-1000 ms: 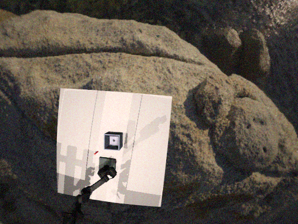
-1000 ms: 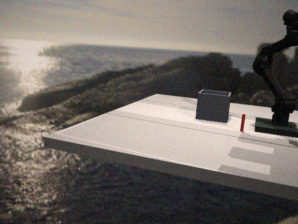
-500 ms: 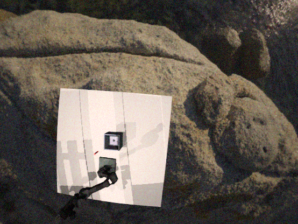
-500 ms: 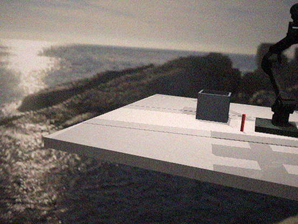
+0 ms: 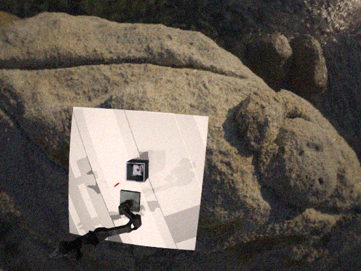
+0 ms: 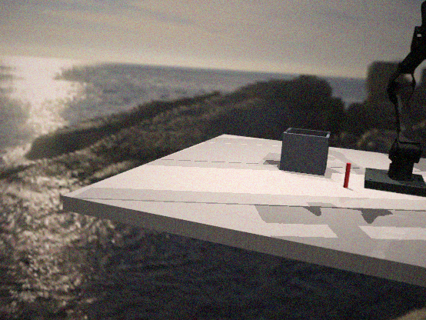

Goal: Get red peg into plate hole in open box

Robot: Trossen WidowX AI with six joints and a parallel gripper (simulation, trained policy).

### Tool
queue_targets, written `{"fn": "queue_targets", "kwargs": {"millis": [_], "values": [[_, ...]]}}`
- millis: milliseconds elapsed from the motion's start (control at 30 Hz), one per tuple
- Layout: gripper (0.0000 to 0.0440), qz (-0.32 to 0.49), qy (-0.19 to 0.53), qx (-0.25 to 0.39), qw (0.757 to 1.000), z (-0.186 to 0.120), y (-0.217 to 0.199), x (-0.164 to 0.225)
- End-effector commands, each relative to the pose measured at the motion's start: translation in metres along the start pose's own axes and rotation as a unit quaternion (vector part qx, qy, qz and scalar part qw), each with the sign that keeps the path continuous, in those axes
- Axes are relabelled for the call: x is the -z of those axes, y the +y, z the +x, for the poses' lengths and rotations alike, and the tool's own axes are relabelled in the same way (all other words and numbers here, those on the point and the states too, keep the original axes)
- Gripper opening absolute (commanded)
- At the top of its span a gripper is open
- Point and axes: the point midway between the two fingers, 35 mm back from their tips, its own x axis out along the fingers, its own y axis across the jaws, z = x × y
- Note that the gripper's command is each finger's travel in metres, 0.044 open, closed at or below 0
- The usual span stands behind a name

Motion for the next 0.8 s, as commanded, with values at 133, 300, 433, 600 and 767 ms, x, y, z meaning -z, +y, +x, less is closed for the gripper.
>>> {"fn": "queue_targets", "kwargs": {"millis": [133, 300, 433, 600, 767], "values": [[0.044, 0.087, 0.117, 0.007, 0.989, 0.003, -0.001, 0.055], [0.044, 0.138, 0.186, 0.022, 0.973, -0.001, -0.003, 0.089], [0.044, 0.177, 0.239, 0.039, 0.954, -0.008, -0.004, 0.116], [0.044, 0.224, 0.302, 0.066, 0.924, -0.02, -0.006, 0.15], [0.044, 0.269, 0.36, 0.098, 0.888, -0.036, -0.009, 0.182]]}}
